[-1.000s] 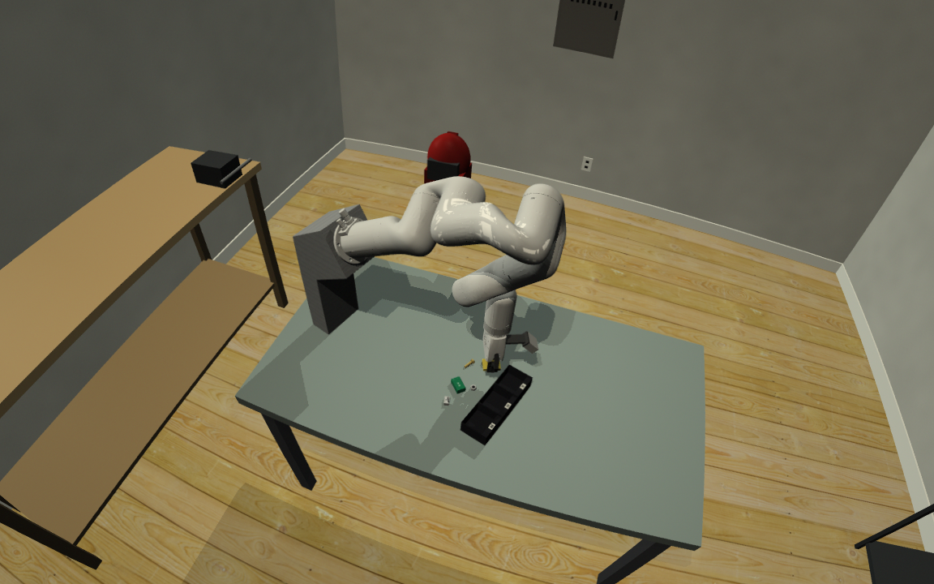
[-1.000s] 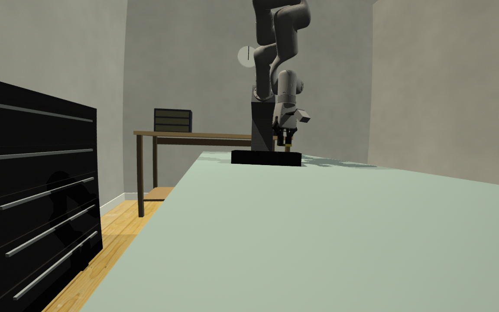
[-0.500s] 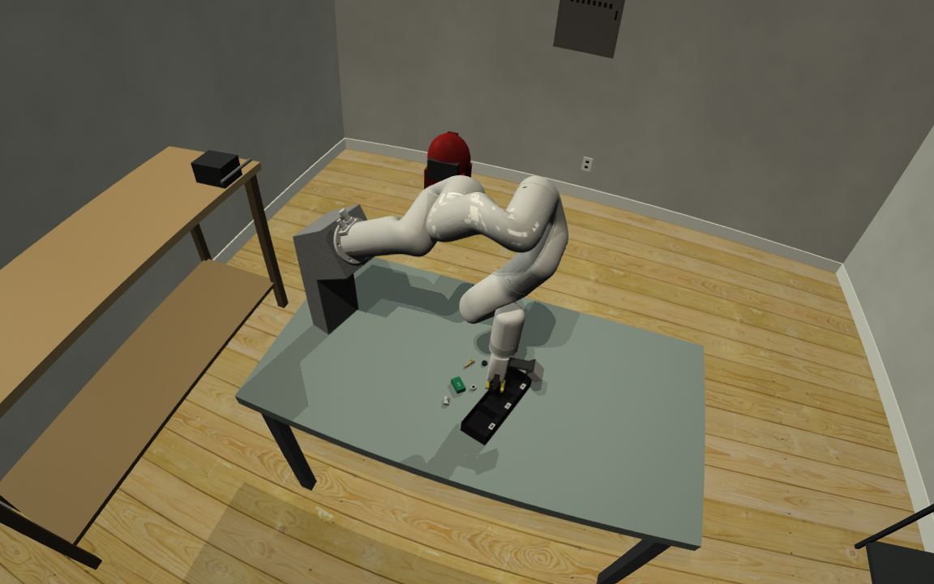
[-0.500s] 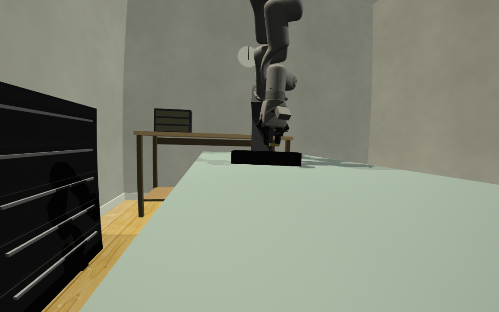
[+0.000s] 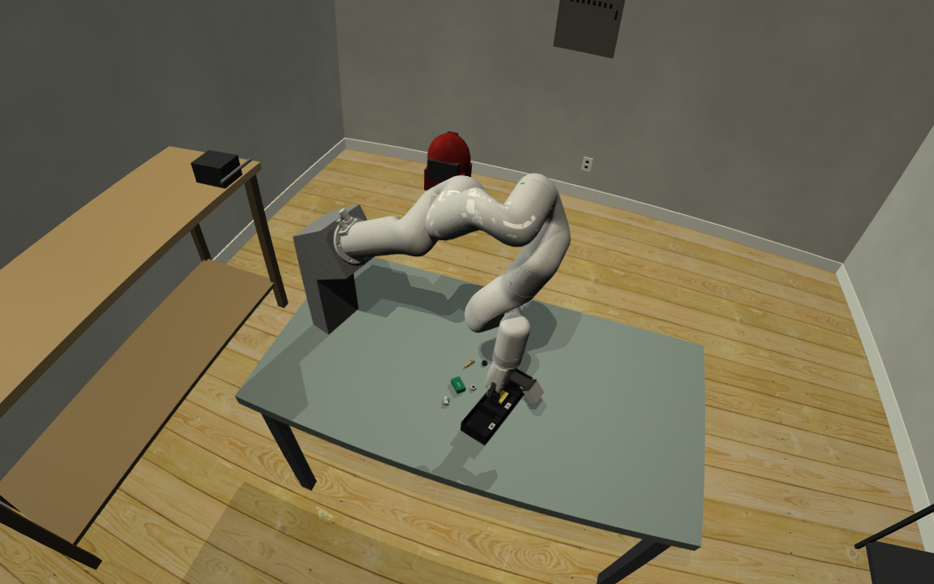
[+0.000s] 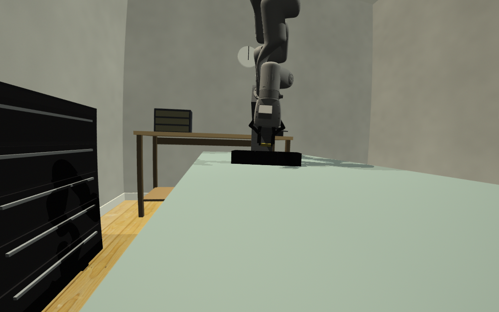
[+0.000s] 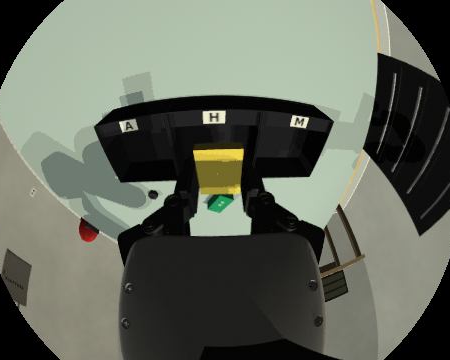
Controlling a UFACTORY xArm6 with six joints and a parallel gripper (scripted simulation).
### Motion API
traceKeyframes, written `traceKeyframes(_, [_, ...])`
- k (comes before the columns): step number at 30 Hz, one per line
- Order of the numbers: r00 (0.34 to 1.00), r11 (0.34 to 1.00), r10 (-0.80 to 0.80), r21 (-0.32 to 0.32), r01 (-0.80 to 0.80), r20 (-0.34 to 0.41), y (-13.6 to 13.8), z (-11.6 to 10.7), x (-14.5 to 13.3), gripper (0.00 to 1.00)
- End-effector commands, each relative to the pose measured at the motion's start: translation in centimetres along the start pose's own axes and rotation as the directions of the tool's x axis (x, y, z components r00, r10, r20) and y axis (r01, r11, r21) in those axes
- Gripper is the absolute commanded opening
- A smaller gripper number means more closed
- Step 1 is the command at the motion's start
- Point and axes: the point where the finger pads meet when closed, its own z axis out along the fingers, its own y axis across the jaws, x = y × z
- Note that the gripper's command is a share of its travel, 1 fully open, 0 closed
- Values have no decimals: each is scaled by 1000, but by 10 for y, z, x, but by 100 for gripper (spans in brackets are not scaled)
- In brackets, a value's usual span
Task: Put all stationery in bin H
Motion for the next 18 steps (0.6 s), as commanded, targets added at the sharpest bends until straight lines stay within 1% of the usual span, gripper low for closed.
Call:
traceKeyframes(1, [999, 999, 34, 36, -33, -26, -1, 0, 0, 0])
traceKeyframes(18, [999, 999, 34, 36, -33, -26, -3, 0, -2, 0])
